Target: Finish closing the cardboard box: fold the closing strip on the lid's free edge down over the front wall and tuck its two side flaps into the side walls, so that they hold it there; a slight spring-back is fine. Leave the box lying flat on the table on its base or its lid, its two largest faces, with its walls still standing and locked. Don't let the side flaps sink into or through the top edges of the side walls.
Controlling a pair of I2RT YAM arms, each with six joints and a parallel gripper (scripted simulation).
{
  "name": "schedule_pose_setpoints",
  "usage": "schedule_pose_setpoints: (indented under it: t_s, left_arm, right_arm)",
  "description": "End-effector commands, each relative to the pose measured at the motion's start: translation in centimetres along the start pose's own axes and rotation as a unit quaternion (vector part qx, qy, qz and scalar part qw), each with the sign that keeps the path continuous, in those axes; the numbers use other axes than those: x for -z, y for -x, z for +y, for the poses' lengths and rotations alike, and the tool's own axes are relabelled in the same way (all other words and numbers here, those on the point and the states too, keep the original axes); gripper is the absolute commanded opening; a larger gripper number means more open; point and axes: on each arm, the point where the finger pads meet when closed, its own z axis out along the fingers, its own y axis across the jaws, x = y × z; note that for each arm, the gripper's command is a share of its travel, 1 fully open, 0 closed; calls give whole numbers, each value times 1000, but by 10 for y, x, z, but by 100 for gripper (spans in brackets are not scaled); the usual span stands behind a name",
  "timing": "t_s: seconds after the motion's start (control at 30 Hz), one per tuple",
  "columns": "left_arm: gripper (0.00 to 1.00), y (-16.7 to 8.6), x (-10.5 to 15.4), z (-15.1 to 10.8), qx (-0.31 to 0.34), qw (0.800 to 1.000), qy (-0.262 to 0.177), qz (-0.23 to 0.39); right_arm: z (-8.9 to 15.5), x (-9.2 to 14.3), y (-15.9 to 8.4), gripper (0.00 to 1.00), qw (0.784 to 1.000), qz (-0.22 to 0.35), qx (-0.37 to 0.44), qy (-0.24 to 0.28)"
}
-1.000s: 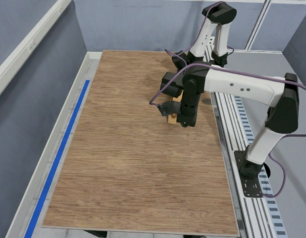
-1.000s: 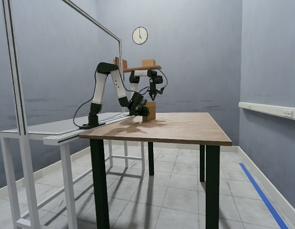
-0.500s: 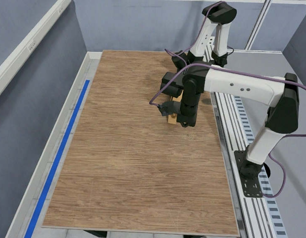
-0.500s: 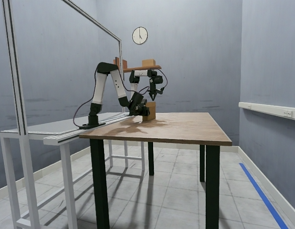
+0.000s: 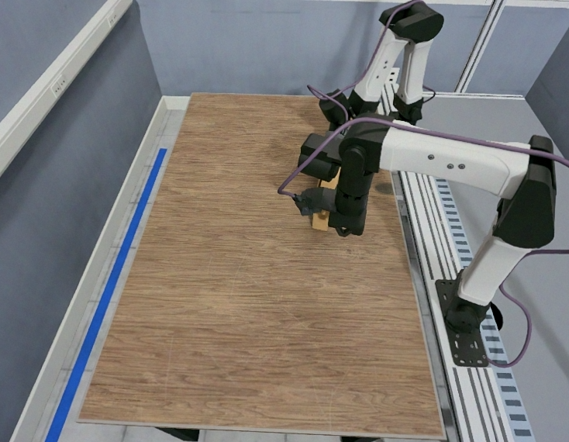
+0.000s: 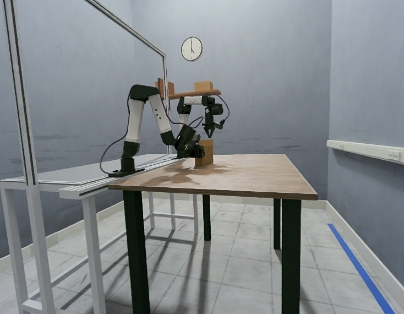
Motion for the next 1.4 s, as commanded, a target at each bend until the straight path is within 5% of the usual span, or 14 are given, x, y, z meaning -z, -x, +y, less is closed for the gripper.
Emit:
schedule_pose_setpoints:
  t_s: [0.0,1.37]
  left_arm:
    - [1,2,5,-1,-6,1000,-4,-12]
    - [1,2,5,-1,-6,1000,-4,-12]
  right_arm:
    - [4,8,1,80,1000,0,1,4]
    - [6,43,0,80,1000,1,0,4]
